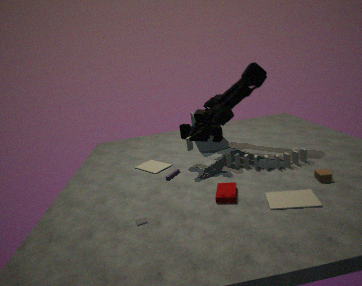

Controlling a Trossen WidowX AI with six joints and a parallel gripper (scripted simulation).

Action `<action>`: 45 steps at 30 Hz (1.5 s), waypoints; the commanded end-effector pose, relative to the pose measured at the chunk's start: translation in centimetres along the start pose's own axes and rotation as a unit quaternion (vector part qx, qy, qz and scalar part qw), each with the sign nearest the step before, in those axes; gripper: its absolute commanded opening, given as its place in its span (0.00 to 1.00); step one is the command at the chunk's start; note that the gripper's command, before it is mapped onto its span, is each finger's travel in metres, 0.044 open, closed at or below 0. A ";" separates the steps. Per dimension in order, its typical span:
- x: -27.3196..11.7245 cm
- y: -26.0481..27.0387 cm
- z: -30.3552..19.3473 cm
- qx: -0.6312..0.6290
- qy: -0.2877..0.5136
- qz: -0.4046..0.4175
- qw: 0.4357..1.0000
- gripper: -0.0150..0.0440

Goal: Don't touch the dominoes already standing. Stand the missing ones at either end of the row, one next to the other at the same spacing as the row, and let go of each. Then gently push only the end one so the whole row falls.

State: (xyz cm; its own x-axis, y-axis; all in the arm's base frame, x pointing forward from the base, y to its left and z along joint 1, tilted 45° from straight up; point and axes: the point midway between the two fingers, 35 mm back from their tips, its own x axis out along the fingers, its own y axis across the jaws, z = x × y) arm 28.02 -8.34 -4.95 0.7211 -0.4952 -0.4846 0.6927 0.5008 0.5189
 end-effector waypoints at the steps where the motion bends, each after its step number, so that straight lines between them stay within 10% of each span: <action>1: 0.4 0.2 -1.8 0.003 -0.001 -0.005 1.000 0.30; 35: 0.4 -0.1 -9.5 -0.003 -0.013 -0.003 1.000 0.30; 45: 0.4 -0.1 -9.5 -0.003 -0.013 -0.003 1.000 0.74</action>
State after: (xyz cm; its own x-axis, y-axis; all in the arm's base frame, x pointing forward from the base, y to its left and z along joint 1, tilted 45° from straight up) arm 28.46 -1.80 -11.84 0.7163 -0.5146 -0.4713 0.6974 0.5062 0.5073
